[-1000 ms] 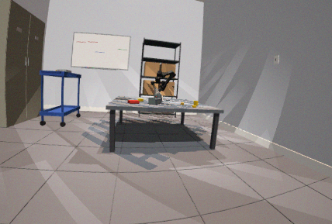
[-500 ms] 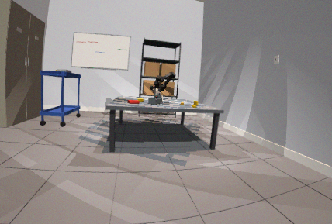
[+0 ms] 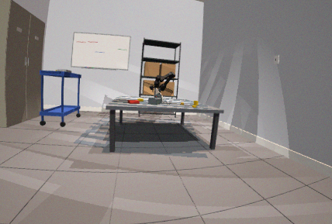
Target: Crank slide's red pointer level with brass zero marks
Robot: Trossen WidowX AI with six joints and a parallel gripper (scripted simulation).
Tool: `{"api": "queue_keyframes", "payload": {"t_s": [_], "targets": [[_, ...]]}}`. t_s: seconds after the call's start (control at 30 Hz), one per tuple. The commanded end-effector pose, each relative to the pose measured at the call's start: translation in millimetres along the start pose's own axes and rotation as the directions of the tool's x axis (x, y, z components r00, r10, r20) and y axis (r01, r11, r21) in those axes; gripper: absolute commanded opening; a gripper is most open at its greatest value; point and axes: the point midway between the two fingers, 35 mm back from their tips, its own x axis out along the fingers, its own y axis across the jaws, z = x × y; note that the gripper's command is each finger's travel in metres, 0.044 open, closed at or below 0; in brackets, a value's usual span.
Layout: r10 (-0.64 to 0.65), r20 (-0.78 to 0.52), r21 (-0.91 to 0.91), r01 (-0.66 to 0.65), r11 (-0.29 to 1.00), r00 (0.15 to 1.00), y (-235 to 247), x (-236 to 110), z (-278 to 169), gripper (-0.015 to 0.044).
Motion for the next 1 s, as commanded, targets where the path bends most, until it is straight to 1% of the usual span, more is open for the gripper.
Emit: {"api": "queue_keyframes", "payload": {"t_s": [0.0, 0.13, 0.27, 0.97], "targets": [[0.003, 0.012, -0.014, -0.003, 1.000, 1.000, 3.1, -16.7, 15.9, 0.0440], [0.006, 0.011, -0.016, -0.005, 1.000, 1.000, 7.1, -42.1, 32.5, 0.0440], [0.001, 0.013, -0.014, -0.001, 1.000, 1.000, 9.7, -47.0, 32.8, 0.0440], [-0.156, 0.101, 0.063, 0.151, 0.987, 0.983, 52.4, -89.7, -30.2, 0.0440]]}}
